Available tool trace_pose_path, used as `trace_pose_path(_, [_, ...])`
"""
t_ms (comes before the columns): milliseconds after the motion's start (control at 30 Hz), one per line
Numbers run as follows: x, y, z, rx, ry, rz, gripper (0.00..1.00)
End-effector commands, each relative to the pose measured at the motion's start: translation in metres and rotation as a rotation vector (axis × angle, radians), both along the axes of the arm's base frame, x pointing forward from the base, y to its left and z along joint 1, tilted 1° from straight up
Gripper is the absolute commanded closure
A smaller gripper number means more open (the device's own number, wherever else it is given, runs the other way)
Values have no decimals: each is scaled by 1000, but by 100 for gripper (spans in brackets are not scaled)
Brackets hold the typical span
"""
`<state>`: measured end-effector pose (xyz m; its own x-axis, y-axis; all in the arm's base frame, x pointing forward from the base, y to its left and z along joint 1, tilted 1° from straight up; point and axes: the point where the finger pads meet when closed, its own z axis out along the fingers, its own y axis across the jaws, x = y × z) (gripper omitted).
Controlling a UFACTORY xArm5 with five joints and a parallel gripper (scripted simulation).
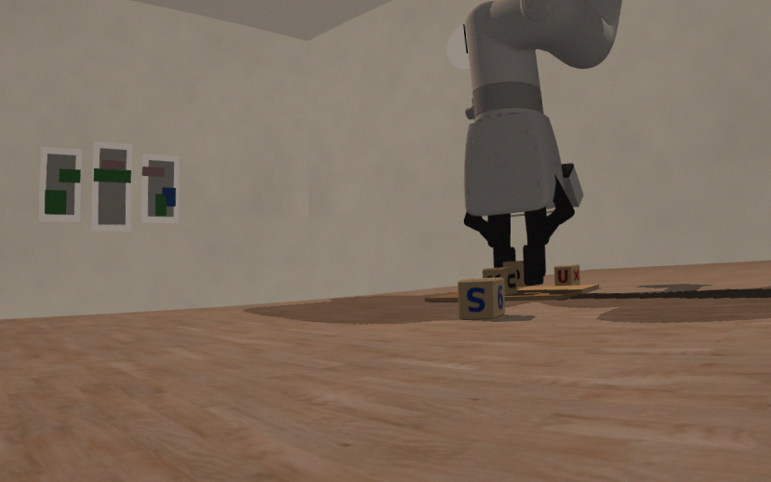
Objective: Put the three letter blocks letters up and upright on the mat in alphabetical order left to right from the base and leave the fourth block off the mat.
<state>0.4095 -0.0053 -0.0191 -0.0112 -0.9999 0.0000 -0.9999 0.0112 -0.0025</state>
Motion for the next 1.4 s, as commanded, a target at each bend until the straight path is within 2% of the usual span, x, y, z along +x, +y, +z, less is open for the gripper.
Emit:
trace_pose_path(0, [1, 0, 1, 0, -3, 0, 79])
trace_pose_path(1367, [1, 0, -3, 0, -3, 0, 79])
